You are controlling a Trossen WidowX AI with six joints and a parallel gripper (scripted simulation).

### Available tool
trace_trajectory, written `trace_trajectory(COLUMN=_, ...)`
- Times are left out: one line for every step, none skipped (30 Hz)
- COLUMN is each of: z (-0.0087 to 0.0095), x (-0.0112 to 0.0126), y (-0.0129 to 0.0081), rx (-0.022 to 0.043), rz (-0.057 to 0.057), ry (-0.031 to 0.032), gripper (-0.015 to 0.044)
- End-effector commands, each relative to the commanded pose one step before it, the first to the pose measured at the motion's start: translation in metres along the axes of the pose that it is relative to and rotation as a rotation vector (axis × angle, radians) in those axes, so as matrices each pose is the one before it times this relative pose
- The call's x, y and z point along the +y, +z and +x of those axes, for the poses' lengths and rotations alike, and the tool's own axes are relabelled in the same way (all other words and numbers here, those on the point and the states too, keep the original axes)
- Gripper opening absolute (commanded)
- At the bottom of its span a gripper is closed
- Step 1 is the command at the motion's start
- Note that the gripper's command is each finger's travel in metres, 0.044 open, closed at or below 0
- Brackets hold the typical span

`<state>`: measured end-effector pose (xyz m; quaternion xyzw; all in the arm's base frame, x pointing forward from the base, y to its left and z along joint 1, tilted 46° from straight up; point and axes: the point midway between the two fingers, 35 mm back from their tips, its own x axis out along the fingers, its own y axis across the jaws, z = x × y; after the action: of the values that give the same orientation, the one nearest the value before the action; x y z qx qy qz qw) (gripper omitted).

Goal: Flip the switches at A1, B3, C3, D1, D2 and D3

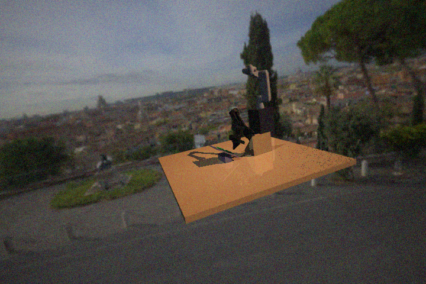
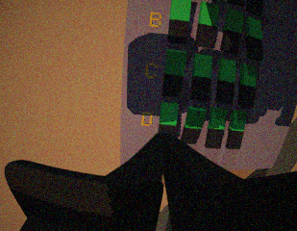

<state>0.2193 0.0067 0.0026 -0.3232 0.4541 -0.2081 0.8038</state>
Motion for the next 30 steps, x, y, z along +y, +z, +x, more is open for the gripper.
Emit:
trace_trajectory(z=-0.03200, x=-0.00498, y=0.00274, rx=-0.02981, rz=0.0173, ry=-0.00845, gripper=0.0000)
trace_trajectory(z=0.00000, x=0.00000, y=0.00000, rx=0.00000, rz=0.0000, ry=0.00000, gripper=0.0000)
trace_trajectory(z=0.00000, x=0.00000, y=0.00000, rx=0.00000, rz=0.0000, ry=0.00000, gripper=0.0000)
trace_trajectory(z=0.00000, x=0.00000, y=0.00000, rx=0.00000, rz=0.0000, ry=0.00000, gripper=0.0000)
trace_trajectory(z=0.00000, x=0.00000, y=0.00000, rx=0.00000, rz=0.0000, ry=0.00000, gripper=0.0000)
trace_trajectory(z=0.00000, x=0.00000, y=0.00000, rx=0.00000, rz=0.0000, ry=0.00000, gripper=0.0000)
trace_trajectory(z=-0.00001, x=-0.00121, y=0.00008, rx=0.00008, rz=-0.0001, ry=0.00006, gripper=0.0000)
trace_trajectory(z=-0.00002, x=-0.00363, y=0.00019, rx=0.00019, rz=-0.0002, ry=0.00009, gripper=0.0000)
trace_trajectory(z=-0.00001, x=-0.00603, y=0.00013, rx=0.00015, rz=-0.0003, ry=-0.00014, gripper=0.0000)
trace_trajectory(z=0.00001, x=-0.00599, y=-0.00010, rx=-0.00004, rz=-0.0003, ry=-0.00051, gripper=0.0000)
trace_trajectory(z=0.00002, x=-0.00357, y=-0.00017, rx=-0.00011, rz=-0.0002, ry=-0.00049, gripper=0.0000)
trace_trajectory(z=0.00001, x=-0.00119, y=-0.00007, rx=-0.00005, rz=-0.0001, ry=-0.00019, gripper=0.0000)
trace_trajectory(z=0.00000, x=0.00000, y=0.00000, rx=0.00000, rz=0.0000, ry=0.00000, gripper=0.0000)
trace_trajectory(z=0.00148, x=0.00021, y=0.00007, rx=0.00150, rz=0.0001, ry=0.00036, gripper=0.0000)
trace_trajectory(z=0.00443, x=0.00051, y=0.00020, rx=0.00422, rz=0.0002, ry=0.00089, gripper=0.0000)
trace_trajectory(z=0.00735, x=0.00044, y=0.00034, rx=0.00615, rz=0.0003, ry=0.00077, gripper=0.0000)
trace_trajectory(z=0.00918, x=-0.00017, y=0.00040, rx=0.00628, rz=0.0002, ry=-0.00043, gripper=0.0000)
trace_trajectory(z=0.00722, x=-0.00072, y=0.00026, rx=0.00395, rz=0.0000, ry=-0.00155, gripper=0.0000)
trace_trajectory(z=0.00429, x=-0.00067, y=0.00012, rx=0.00196, rz=-0.0001, ry=-0.00148, gripper=0.0000)
trace_trajectory(z=0.00142, x=-0.00026, y=0.00003, rx=0.00059, rz=0.0000, ry=-0.00059, gripper=0.0000)
trace_trajectory(z=0.00000, x=0.00000, y=0.00000, rx=0.00000, rz=0.0000, ry=0.00000, gripper=0.0000)
trace_trajectory(z=0.00000, x=0.00000, y=0.00000, rx=0.00000, rz=0.0000, ry=0.00000, gripper=0.0000)
trace_trajectory(z=0.00000, x=0.00000, y=0.00000, rx=0.00000, rz=0.0000, ry=0.00000, gripper=0.0000)
trace_trajectory(z=0.00000, x=0.00000, y=0.00000, rx=0.00000, rz=0.0000, ry=0.00000, gripper=0.0000)
trace_trajectory(z=0.00000, x=0.00000, y=0.00000, rx=0.00000, rz=0.0000, ry=0.00000, gripper=0.0000)
trace_trajectory(z=0.00000, x=0.00000, y=0.00000, rx=0.00000, rz=0.0000, ry=0.00000, gripper=0.0000)
trace_trajectory(z=0.00000, x=0.00000, y=0.00000, rx=0.00000, rz=0.0000, ry=0.00000, gripper=0.0000)
trace_trajectory(z=0.00000, x=0.00000, y=0.00000, rx=0.00000, rz=0.0000, ry=0.00000, gripper=0.0000)
trace_trajectory(z=0.00000, x=0.00000, y=0.00000, rx=0.00000, rz=0.0000, ry=0.00000, gripper=0.0000)
trace_trajectory(z=0.00000, x=0.00000, y=0.00000, rx=0.00000, rz=0.0000, ry=0.00000, gripper=0.0000)
